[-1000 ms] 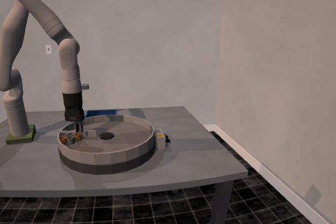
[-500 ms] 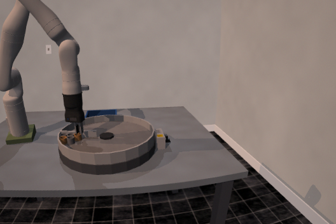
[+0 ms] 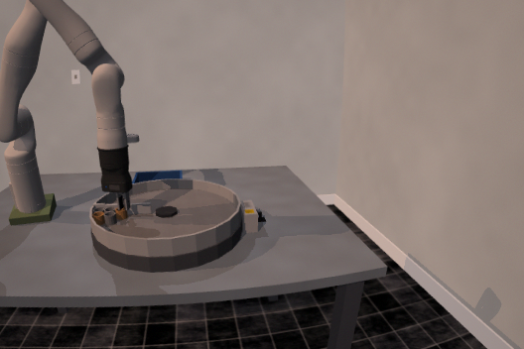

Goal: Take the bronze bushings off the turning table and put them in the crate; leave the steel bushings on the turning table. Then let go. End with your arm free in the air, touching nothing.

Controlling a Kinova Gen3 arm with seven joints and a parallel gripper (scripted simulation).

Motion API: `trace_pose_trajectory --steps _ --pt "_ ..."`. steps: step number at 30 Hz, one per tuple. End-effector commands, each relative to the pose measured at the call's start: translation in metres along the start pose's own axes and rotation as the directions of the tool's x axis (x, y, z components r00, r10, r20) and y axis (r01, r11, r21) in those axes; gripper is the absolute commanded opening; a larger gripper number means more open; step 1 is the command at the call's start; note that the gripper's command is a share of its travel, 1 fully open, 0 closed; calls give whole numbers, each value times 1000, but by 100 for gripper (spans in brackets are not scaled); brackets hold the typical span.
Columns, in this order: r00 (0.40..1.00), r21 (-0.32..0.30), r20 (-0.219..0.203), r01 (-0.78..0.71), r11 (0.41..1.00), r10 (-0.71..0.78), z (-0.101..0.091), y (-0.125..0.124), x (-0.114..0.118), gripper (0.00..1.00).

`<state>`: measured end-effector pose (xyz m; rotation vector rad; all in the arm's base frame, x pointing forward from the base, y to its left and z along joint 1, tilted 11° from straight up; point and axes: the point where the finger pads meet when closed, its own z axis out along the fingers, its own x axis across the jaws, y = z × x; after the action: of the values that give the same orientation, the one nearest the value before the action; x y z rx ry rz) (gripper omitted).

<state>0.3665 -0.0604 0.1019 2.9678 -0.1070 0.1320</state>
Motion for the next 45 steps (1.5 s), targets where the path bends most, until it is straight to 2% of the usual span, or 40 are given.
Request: trace_pose_trajectory --steps 1,45 --pt "1000 0 -1 0 1000 0 0 0 0 40" --pt "1000 0 -1 0 1000 0 13 0 0 40"
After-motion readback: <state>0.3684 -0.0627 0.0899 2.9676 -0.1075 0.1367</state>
